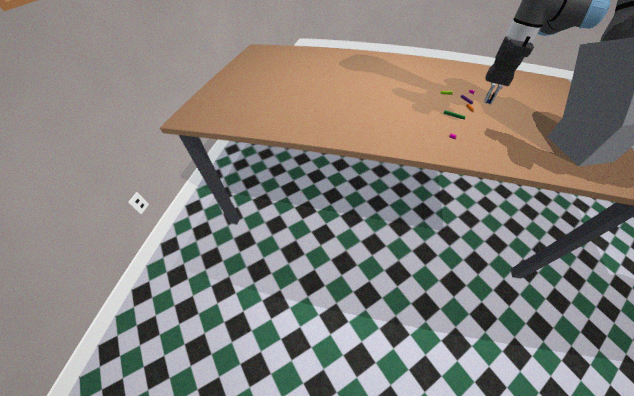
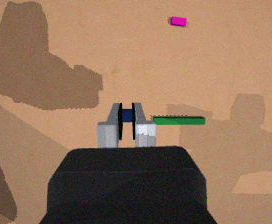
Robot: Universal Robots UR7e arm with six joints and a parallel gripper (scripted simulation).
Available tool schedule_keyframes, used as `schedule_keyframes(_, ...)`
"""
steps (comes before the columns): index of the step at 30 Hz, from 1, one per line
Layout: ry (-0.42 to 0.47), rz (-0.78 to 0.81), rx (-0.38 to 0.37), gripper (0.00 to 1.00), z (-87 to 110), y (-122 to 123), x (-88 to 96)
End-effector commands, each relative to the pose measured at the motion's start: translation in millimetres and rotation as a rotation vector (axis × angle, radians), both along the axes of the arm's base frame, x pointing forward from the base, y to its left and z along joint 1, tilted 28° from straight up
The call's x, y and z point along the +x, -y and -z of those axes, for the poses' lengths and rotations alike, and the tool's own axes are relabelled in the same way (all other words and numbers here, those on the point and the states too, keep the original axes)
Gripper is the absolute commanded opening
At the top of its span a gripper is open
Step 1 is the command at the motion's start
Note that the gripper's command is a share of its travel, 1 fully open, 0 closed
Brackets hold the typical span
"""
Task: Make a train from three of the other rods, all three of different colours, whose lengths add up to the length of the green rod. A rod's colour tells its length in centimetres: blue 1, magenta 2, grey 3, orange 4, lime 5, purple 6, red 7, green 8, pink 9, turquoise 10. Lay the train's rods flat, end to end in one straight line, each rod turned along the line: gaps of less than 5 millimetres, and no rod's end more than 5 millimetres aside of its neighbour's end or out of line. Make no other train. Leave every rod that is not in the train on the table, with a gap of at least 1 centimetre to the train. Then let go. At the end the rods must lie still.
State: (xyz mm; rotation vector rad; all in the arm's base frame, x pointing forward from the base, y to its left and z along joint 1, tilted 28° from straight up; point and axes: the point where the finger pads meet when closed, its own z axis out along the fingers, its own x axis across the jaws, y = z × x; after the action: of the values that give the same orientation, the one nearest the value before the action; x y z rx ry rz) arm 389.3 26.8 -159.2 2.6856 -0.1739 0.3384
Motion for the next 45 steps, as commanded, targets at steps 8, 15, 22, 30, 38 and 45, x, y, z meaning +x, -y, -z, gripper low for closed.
schedule_keyframes(8,0.000,0.000,0.000,0.24,16.8,8,4.5)
schedule_keyframes(15,0.000,0.000,0.000,0.24,43.2,21,11.2)
schedule_keyframes(22,0.000,0.000,0.000,0.24,67.4,33,17.2)
schedule_keyframes(30,0.000,0.000,0.000,0.24,76.0,37,19.4)
schedule_keyframes(38,0.000,0.000,0.000,0.24,76.4,37,19.5)
schedule_keyframes(45,0.000,0.000,0.000,0.24,76.4,37,19.5)
